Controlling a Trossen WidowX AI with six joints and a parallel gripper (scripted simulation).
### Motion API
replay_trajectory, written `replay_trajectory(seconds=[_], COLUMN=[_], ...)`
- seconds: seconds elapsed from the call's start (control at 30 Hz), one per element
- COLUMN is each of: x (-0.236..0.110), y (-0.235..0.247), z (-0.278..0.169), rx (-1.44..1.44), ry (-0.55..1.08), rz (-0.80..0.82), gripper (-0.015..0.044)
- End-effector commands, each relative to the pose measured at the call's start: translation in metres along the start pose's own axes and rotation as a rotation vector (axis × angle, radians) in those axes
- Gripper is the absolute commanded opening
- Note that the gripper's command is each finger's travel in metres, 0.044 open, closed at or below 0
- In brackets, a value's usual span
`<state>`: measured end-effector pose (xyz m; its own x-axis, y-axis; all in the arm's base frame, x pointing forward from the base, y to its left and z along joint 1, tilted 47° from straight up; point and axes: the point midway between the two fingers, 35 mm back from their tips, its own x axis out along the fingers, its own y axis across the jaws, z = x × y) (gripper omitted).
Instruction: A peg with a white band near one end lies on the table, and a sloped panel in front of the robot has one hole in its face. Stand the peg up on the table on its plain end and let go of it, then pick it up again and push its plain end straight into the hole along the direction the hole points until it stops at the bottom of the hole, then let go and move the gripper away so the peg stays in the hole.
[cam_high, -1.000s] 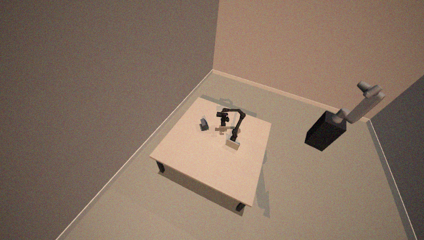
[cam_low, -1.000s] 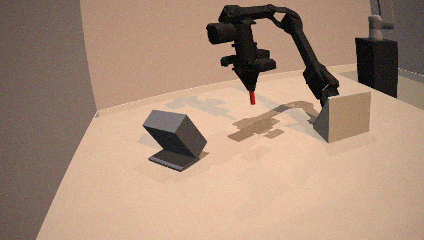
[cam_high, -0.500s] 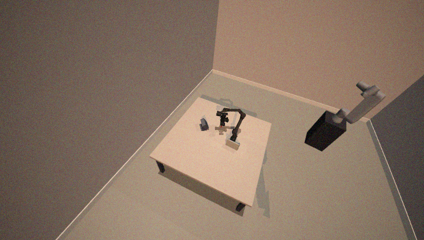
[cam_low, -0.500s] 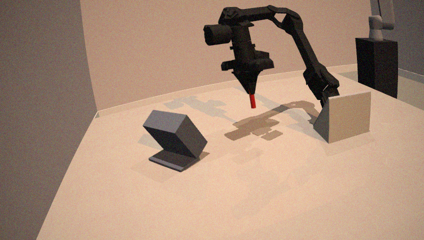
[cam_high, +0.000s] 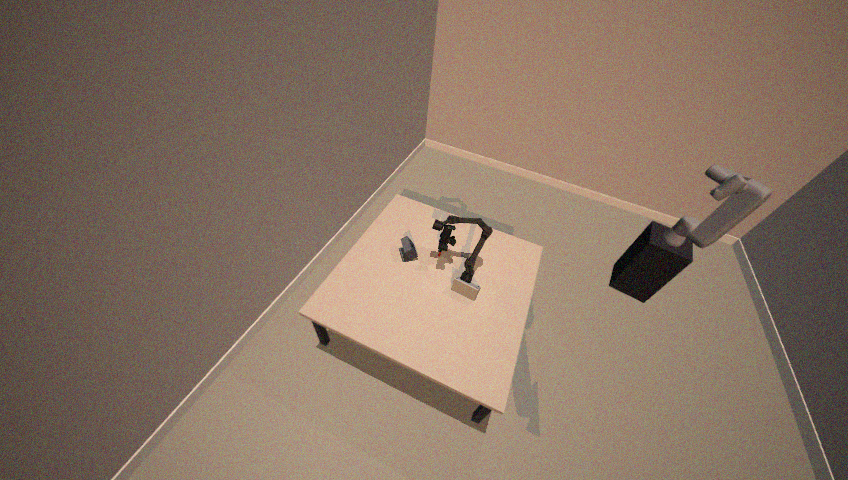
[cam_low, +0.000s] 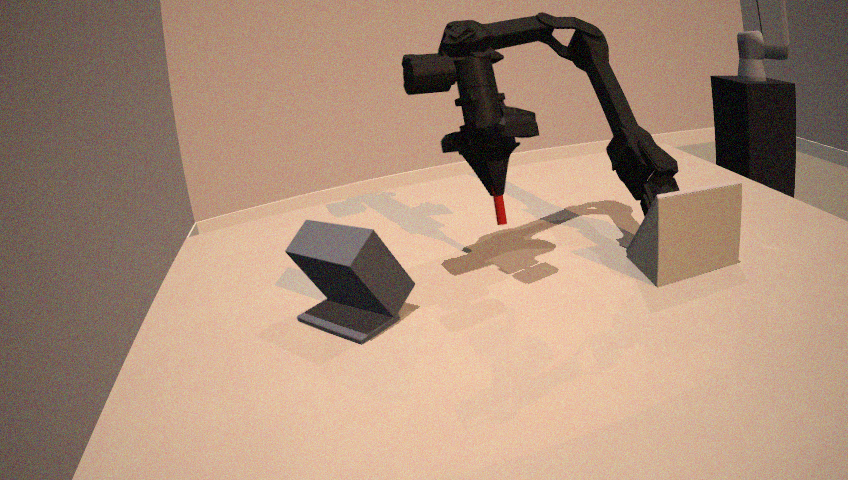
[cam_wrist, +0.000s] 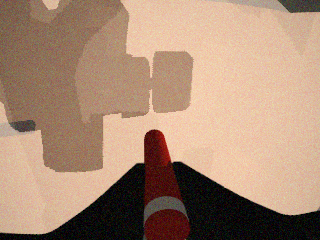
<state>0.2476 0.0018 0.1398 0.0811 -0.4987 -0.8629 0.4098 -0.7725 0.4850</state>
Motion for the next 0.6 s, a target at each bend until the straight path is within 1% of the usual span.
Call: replay_trajectory(seconds=[0.0, 0.57], x=[0.001, 0.004], y=[0.0, 0.004], z=[-0.004, -0.023], rx=[0.022, 0.098], ry=[0.032, 0.165], rz=[-0.037, -0.16], gripper=[0.0, 0.0])
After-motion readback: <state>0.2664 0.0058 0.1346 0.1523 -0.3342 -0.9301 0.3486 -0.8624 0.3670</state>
